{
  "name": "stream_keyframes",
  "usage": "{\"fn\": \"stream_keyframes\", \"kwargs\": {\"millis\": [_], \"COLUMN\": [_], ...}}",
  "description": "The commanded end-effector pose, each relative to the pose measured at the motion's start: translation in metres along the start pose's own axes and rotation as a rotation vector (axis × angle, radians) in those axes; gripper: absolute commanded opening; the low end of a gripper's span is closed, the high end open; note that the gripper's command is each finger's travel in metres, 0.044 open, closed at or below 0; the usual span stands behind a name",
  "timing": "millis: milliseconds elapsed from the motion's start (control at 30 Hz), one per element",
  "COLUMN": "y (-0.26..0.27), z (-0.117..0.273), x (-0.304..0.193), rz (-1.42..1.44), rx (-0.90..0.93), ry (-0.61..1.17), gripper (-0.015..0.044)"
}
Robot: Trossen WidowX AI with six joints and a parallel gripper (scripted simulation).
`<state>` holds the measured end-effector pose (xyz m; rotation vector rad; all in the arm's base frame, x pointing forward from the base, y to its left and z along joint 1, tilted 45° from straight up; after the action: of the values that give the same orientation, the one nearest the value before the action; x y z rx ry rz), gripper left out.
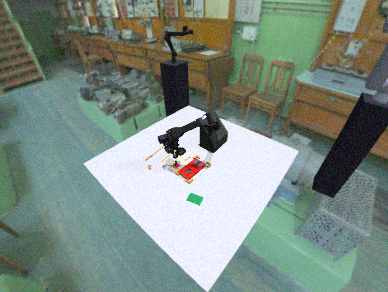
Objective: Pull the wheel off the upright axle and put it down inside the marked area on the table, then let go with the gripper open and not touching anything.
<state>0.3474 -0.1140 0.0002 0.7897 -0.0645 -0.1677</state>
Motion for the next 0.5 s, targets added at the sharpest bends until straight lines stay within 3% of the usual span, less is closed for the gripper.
{"fn": "stream_keyframes", "kwargs": {"millis": [0,467], "y": [-0.008,-0.077], "z": [-0.002,0.005], "x": [-0.004,-0.043], "rz": [0.001,0.011], "rx": [-0.002,-0.015], "ry": [0.005,0.007], "gripper": [0.0000,0.0000]}}
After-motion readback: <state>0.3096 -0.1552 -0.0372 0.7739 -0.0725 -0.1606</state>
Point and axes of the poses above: the point midway between the two fingers, 35 mm back from their tips, its own z axis back along the fingers, its own y axis across the jaws, x = y × z, the point moved 9 cm from there along z, back along the fingers, and after that the axes turned 1 degree about -z, right-handed, at the moved point
